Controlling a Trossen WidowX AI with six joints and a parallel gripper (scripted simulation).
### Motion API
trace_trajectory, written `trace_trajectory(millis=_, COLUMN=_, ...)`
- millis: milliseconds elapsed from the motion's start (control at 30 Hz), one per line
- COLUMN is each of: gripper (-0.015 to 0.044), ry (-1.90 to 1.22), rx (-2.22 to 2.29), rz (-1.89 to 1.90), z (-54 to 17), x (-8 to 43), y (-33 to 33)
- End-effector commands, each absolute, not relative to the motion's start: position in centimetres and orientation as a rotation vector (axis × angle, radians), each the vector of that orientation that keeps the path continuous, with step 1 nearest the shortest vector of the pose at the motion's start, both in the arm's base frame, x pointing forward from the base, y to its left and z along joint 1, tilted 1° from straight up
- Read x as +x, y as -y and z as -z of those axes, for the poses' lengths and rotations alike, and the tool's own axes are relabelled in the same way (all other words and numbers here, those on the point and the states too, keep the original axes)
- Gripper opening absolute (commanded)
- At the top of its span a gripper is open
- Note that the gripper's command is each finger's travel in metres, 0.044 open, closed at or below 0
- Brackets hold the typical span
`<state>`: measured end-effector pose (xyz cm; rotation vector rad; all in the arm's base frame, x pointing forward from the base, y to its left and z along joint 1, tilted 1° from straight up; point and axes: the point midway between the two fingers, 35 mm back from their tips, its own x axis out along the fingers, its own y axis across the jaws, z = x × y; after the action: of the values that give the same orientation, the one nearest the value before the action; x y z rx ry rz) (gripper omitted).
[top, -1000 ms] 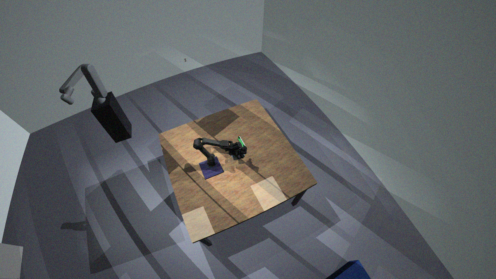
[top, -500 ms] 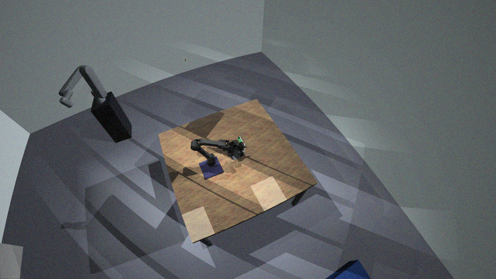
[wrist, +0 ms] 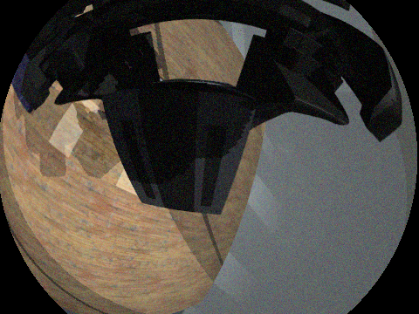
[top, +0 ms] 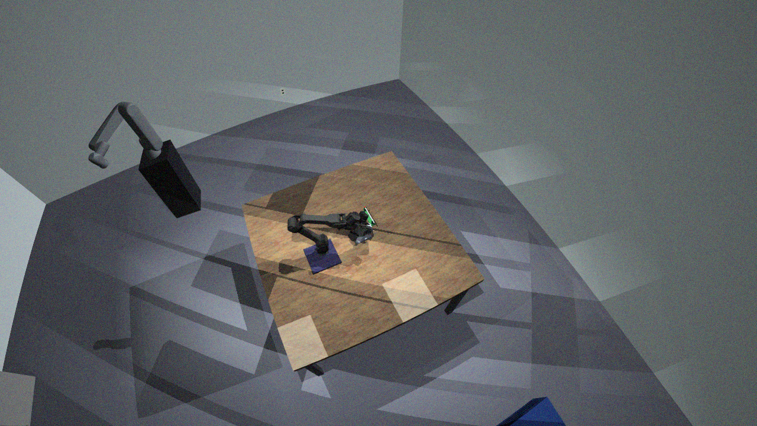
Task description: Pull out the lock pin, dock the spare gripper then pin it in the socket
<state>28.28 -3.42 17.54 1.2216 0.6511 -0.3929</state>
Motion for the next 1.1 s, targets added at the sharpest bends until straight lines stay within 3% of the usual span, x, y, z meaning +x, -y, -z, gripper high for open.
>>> trace_trajectory(millis=0, gripper=0.0000, ry=-0.624, rx=1.104, rz=0.321, z=-18.2, x=28.1, y=3.0)
trace_trajectory(millis=1067, gripper=0.0000, ry=-0.457, rx=0.250, rz=-0.064, z=-19.5, x=26.5, y=-0.3)
